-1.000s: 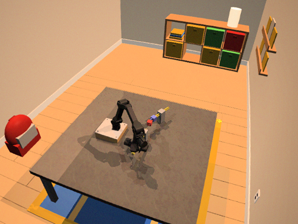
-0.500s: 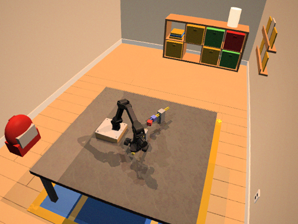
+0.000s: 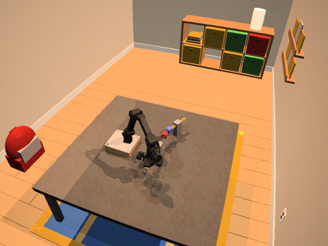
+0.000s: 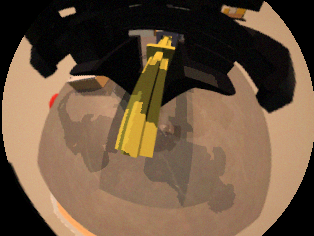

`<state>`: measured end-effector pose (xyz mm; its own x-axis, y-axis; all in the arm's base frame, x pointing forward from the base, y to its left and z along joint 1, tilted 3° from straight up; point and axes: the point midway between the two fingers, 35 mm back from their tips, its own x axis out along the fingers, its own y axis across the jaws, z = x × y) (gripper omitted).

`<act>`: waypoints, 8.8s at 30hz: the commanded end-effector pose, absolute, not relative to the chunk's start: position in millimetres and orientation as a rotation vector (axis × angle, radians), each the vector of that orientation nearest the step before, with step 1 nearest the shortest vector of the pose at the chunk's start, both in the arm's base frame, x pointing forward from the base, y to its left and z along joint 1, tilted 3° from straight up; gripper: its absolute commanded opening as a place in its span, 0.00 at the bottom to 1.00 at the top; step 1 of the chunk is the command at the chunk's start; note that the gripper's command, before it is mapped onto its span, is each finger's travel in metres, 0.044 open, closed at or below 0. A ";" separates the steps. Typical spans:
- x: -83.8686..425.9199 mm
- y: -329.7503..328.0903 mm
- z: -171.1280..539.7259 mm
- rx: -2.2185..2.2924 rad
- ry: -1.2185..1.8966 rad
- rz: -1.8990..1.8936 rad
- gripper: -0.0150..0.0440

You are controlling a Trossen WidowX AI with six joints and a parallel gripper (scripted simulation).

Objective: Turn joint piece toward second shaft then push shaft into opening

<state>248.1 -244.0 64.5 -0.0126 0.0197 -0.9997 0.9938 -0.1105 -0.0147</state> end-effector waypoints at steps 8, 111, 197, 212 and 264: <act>248.1 -244.0 64.4 1.298 1.179 -1.292 0.37; 248.0 -244.1 64.2 1.298 1.180 -1.292 0.37; 247.9 -244.1 64.1 1.298 1.180 -1.293 0.37; 247.9 -244.1 64.1 1.298 1.180 -1.293 0.37; 250.8 -222.3 64.4 1.331 1.115 -1.241 0.25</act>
